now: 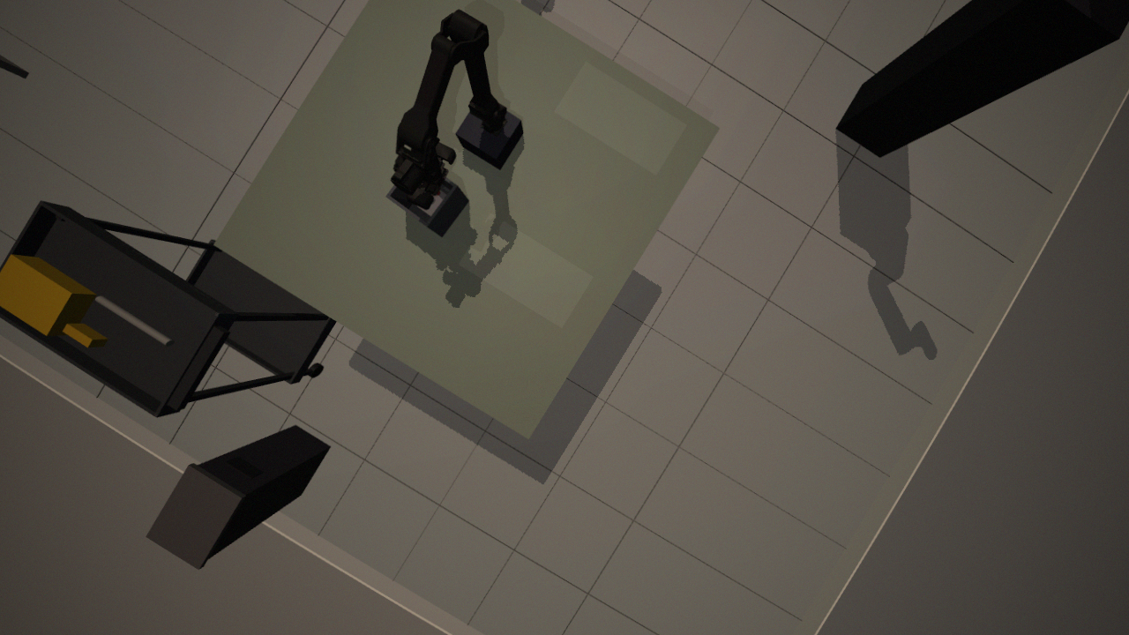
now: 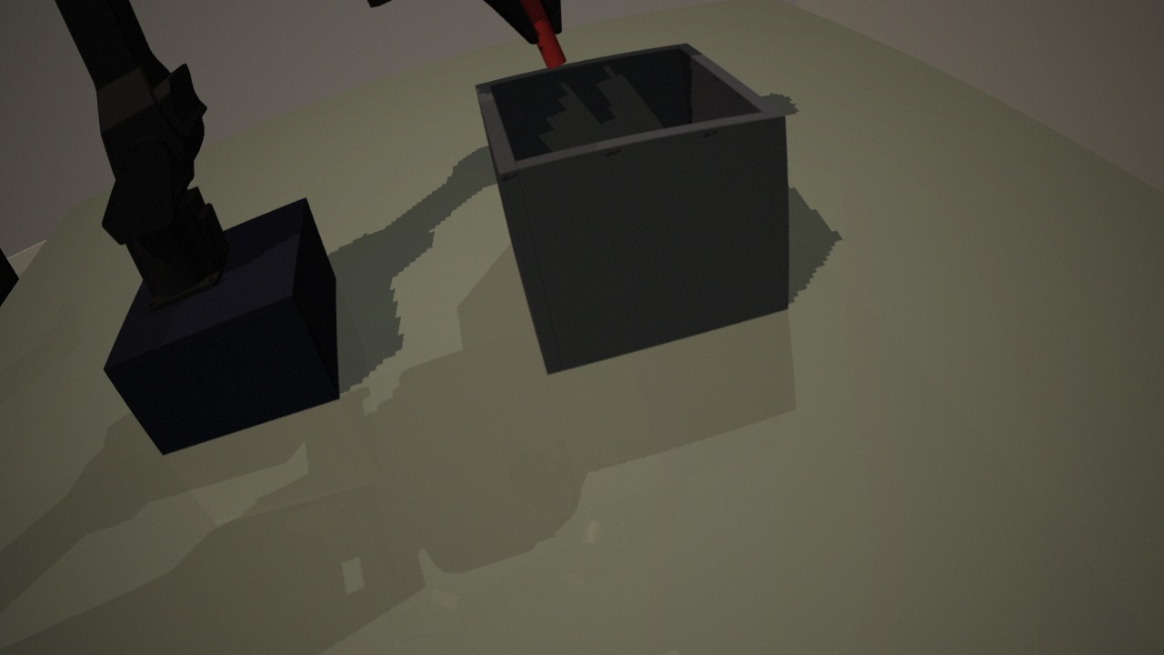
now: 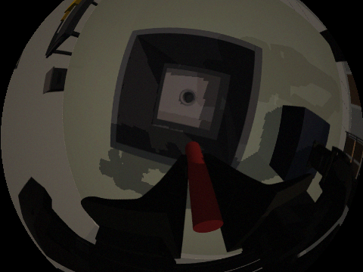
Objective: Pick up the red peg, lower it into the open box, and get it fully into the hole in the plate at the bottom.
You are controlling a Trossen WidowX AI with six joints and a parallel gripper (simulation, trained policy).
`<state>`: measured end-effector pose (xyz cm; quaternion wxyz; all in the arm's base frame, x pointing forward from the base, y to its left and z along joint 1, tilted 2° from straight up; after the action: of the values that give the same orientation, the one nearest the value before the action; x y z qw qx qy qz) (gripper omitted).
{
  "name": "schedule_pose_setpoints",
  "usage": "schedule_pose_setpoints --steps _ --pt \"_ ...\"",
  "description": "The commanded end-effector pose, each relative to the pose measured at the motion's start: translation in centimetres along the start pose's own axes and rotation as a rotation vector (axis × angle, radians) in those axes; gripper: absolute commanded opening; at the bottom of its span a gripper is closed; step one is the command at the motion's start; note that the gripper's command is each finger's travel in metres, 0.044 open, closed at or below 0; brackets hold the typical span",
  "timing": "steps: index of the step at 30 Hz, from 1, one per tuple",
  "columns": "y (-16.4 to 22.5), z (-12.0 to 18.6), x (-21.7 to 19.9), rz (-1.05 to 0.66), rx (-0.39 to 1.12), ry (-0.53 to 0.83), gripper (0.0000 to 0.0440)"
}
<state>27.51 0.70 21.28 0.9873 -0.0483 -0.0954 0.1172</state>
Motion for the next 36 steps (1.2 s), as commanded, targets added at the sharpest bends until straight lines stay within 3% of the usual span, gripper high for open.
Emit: schedule_pose_setpoints --steps 1,36 --pt "-0.6 -0.6 0.1 0.004 0.008 0.02 0.0" --pt "-4.6 -8.6 0.4 0.029 0.069 0.079 0.0"
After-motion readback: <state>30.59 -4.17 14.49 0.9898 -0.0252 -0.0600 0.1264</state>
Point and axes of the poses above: the point midway between the two fingers, 35 mm back from their tips, its own z axis back along the fingers, its own x axis across the jaws, y = z × x, the point moved 9 cm from there along z, back along the fingers, and after that the axes turned 5 degrees about z, right-handed, at the moved point
